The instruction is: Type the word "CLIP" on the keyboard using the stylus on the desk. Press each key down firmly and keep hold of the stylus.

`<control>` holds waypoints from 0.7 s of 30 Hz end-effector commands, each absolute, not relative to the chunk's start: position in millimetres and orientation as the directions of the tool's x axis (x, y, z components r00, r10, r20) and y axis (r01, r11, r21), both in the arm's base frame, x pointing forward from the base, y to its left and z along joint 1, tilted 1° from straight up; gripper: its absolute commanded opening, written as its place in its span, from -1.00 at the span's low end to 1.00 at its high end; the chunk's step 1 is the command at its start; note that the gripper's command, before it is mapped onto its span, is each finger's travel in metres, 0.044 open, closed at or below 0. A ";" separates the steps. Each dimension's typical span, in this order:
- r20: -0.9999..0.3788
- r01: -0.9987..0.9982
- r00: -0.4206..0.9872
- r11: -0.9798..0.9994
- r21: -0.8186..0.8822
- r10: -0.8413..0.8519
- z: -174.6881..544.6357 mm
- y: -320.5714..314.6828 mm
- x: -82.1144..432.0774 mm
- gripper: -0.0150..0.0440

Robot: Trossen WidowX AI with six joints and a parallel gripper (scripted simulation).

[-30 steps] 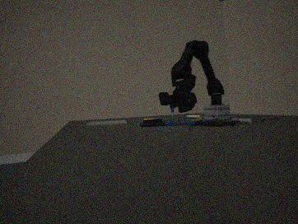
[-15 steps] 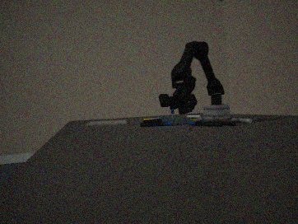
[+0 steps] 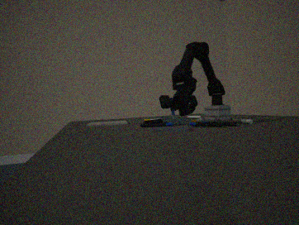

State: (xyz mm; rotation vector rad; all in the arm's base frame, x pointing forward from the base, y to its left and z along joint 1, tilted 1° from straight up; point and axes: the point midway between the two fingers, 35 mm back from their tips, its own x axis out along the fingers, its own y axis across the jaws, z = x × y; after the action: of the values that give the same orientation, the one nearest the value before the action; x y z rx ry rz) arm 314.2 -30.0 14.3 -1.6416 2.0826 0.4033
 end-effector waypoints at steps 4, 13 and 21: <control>-0.516 -0.969 -0.184 0.243 -0.047 -0.836 15.2 -30.5 314.4 -0.22; -0.516 -0.969 -0.184 0.243 -0.047 -0.836 50.5 -31.2 311.0 -0.22; -0.525 -0.982 -0.130 0.183 -0.051 -0.841 50.0 -26.2 311.4 -0.27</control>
State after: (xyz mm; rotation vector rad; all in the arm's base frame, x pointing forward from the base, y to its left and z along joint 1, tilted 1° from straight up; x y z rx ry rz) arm 312.1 -30.0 48.0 -1.6559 2.0620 0.4090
